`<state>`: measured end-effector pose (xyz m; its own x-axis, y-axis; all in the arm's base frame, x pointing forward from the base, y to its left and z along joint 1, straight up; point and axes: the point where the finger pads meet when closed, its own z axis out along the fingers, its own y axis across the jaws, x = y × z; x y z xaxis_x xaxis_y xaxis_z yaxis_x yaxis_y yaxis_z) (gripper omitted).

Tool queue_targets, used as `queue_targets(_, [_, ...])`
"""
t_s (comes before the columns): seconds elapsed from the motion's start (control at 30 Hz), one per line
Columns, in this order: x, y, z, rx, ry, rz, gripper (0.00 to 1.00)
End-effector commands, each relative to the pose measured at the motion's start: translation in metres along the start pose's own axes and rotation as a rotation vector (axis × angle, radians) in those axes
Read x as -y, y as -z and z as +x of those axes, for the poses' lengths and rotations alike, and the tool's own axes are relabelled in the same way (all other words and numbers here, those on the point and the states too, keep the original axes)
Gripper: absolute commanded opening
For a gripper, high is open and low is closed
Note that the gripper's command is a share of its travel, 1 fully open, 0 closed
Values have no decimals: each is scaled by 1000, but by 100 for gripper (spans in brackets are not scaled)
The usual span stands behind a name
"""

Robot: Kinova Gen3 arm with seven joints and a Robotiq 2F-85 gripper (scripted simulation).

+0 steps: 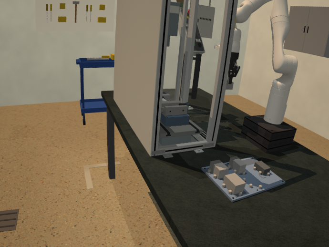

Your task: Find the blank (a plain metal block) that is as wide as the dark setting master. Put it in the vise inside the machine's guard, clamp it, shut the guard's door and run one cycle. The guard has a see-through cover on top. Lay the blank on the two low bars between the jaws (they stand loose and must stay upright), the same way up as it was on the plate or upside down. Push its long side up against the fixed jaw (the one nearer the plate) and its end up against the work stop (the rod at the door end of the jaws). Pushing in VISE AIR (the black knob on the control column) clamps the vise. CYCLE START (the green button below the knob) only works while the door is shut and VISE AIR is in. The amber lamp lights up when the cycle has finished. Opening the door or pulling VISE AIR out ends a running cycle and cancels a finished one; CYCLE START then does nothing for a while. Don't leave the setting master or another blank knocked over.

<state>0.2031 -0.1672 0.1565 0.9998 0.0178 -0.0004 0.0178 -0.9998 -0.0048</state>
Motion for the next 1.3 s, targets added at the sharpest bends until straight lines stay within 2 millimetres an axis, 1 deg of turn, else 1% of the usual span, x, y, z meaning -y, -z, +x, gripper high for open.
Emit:
queue_targets(0.0, [0, 0, 0, -1, 0, -1, 10])
queue_targets(0.07, [0, 0, 0, -1, 0, -1, 10])
queue_targets(0.23, [0, 0, 50, -1, 0, -1, 10])
queue_targets(0.63, [0, 0, 50, -1, 0, -1, 10])
queue_targets(0.8, [0, 0, 70, -1, 0, -1, 10])
queue_targets(1.2, [0, 0, 70, -1, 0, -1, 10])
queue_targets(1.27, [1, -3, 90, -1, 0, -1, 10])
